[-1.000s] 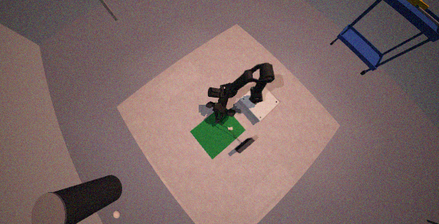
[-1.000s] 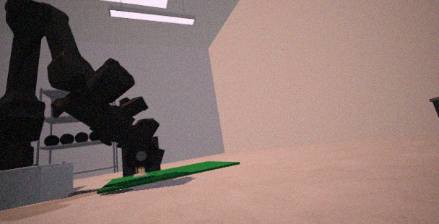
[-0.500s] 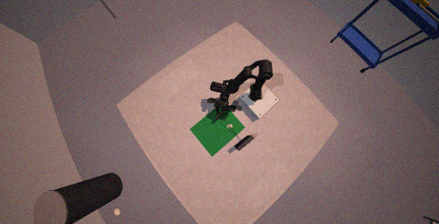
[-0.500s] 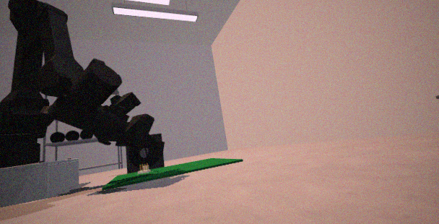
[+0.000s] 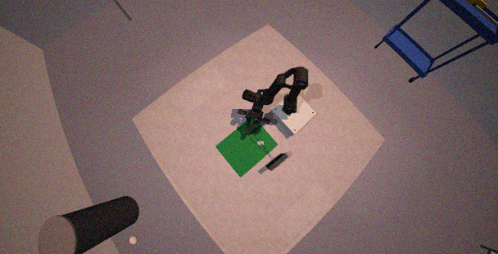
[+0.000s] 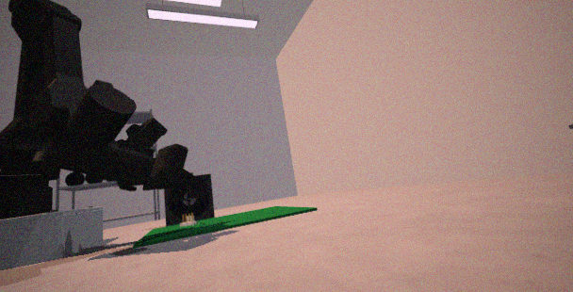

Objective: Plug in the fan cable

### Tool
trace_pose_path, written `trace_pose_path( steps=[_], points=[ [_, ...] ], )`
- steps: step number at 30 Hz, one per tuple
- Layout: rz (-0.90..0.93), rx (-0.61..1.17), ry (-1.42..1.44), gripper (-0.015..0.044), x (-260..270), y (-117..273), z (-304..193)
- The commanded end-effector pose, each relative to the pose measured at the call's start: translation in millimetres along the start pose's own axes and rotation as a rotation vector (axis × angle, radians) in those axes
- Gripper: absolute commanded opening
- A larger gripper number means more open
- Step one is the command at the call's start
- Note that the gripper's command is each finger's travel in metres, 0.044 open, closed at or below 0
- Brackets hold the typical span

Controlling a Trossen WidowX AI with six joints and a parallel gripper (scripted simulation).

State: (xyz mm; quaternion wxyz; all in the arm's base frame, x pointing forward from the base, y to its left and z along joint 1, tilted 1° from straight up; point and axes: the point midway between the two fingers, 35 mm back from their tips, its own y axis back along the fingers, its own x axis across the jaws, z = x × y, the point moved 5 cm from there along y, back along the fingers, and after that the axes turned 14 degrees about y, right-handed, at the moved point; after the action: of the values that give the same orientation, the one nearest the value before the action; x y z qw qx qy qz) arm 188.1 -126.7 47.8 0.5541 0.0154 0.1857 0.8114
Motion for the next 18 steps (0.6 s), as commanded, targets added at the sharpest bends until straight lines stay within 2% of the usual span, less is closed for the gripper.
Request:
trace_pose_path(
  steps=[1, 18],
  points=[
    [-0.011, -0.039, 0.019, 0.0, 6, 5, 0],
    [-0.04, -0.125, 0.071, 0.0, 14, 16, 4]
  ],
)
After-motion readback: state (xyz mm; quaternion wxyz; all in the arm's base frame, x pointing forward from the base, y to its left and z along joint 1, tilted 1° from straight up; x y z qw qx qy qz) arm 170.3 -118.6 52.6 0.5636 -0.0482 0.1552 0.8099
